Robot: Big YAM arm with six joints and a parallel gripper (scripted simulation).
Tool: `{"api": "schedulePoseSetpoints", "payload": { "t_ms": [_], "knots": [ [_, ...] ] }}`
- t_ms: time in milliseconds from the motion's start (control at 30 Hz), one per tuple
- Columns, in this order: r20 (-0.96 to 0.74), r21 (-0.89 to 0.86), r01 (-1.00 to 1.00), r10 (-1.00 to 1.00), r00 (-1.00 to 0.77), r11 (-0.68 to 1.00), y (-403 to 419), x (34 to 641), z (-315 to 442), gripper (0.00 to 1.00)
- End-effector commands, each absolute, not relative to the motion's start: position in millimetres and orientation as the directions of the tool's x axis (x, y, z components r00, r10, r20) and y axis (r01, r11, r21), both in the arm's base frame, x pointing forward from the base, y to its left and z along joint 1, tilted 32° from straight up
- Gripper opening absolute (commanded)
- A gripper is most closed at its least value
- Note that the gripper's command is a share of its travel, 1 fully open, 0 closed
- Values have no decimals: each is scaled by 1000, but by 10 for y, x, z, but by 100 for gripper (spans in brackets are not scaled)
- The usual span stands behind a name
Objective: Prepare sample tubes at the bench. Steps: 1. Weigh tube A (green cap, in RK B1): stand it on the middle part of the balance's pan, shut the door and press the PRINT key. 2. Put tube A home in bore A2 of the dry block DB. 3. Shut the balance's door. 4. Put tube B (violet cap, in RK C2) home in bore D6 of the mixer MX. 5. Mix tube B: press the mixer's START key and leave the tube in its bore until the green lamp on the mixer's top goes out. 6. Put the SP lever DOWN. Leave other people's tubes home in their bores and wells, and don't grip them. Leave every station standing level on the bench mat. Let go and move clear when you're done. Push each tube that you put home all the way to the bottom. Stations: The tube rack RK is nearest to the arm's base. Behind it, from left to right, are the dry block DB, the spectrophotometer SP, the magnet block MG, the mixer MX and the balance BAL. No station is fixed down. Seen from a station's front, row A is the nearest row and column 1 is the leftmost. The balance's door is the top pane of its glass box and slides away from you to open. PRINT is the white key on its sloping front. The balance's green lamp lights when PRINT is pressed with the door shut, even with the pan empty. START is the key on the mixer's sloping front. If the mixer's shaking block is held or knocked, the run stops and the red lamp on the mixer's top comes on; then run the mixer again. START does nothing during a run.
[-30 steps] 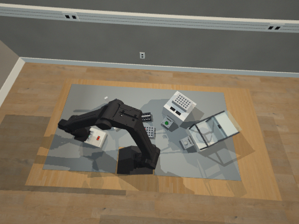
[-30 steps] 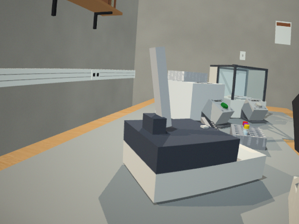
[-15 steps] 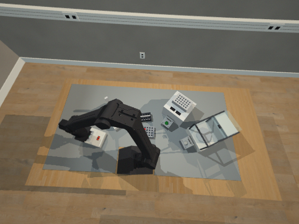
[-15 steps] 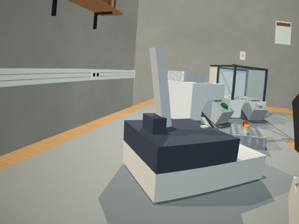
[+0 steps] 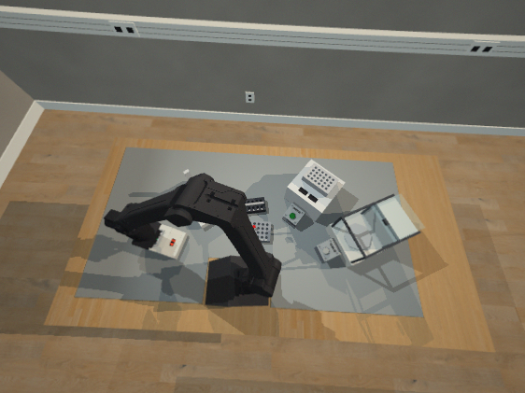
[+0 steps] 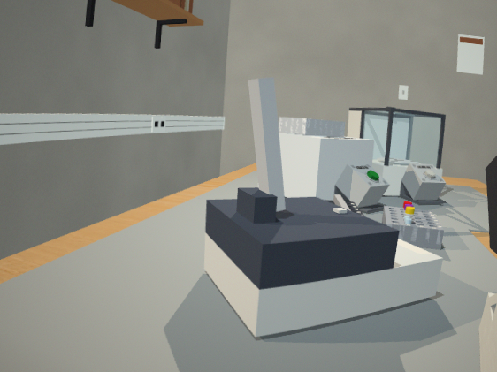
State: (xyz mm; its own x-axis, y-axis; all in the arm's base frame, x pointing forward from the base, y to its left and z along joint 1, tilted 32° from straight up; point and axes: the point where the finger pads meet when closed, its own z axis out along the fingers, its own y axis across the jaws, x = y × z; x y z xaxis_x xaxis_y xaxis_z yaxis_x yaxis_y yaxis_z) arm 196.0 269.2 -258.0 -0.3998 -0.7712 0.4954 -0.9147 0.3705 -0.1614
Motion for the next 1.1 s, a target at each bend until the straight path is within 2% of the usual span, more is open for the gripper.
{"api": "schedulePoseSetpoints", "payload": {
  "t_ms": [0,1067],
  "knots": [
    [508,-151,-915,-765,-396,373,2593,1939,-2666,9],
    [508,-153,-915,-764,-397,374,2609,1967,-2687,9]
  ]
}}
